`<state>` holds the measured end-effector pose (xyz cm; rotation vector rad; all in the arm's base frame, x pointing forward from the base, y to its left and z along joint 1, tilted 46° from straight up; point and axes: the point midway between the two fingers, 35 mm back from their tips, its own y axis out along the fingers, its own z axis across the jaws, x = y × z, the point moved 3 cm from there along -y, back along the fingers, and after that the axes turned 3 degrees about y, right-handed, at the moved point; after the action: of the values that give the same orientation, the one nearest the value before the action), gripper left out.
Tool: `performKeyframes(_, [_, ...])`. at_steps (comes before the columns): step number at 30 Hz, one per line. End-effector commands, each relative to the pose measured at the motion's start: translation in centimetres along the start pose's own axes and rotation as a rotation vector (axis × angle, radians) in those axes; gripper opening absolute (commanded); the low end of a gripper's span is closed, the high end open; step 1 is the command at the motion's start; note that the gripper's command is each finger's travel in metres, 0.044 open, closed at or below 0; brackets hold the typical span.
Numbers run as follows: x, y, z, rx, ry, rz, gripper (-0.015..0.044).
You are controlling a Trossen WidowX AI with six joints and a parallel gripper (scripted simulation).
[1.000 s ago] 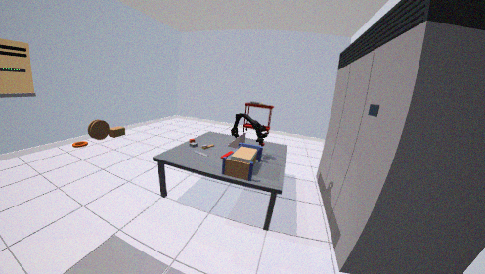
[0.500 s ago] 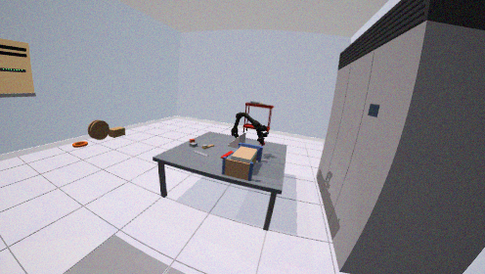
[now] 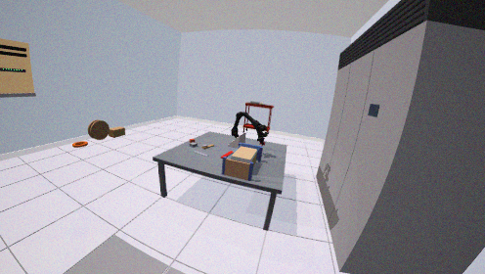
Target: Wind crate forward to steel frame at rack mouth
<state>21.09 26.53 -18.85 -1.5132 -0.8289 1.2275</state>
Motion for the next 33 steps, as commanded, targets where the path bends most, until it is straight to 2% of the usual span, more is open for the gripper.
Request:
performKeyframes(1, [-0.8, 0.0, 2.1, 0.035, -0.022, 0.025, 0.0])
performKeyframes(33, [-2.7, -0.9, 5.0, 0.038, -0.023, 0.026, 0.0])
